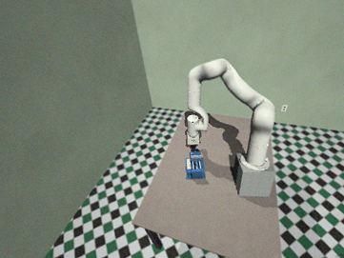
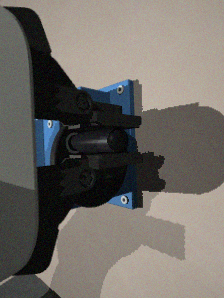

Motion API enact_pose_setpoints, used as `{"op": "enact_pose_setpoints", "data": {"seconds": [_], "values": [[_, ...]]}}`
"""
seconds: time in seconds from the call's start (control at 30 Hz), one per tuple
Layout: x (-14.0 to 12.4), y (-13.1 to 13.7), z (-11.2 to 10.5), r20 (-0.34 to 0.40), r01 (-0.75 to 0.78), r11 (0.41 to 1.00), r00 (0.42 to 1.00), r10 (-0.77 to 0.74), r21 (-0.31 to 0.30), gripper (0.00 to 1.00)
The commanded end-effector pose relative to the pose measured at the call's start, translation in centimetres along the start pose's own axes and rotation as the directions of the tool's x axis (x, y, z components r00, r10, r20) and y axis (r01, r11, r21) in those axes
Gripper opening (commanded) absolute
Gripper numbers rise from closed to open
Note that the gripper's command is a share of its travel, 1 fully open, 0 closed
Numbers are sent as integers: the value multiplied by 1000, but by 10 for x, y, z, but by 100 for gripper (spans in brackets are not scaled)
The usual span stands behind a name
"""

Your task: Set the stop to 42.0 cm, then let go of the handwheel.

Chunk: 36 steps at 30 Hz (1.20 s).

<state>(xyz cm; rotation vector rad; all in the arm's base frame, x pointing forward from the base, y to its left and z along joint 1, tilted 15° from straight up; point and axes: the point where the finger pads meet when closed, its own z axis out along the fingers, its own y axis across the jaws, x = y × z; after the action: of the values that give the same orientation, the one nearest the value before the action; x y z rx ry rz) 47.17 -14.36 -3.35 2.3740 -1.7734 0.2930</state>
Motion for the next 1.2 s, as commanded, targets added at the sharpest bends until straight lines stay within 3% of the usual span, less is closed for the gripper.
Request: {"op": "enact_pose_setpoints", "data": {"seconds": [0.0,0.53,1.17], "values": [[0,-7,6,0,0,1000,1000,0,-3,6],[0,-10,34,0,0,1000,1000,0,-3,6],[0,3,48,0,0,1000,1000,0,-3,6]]}}
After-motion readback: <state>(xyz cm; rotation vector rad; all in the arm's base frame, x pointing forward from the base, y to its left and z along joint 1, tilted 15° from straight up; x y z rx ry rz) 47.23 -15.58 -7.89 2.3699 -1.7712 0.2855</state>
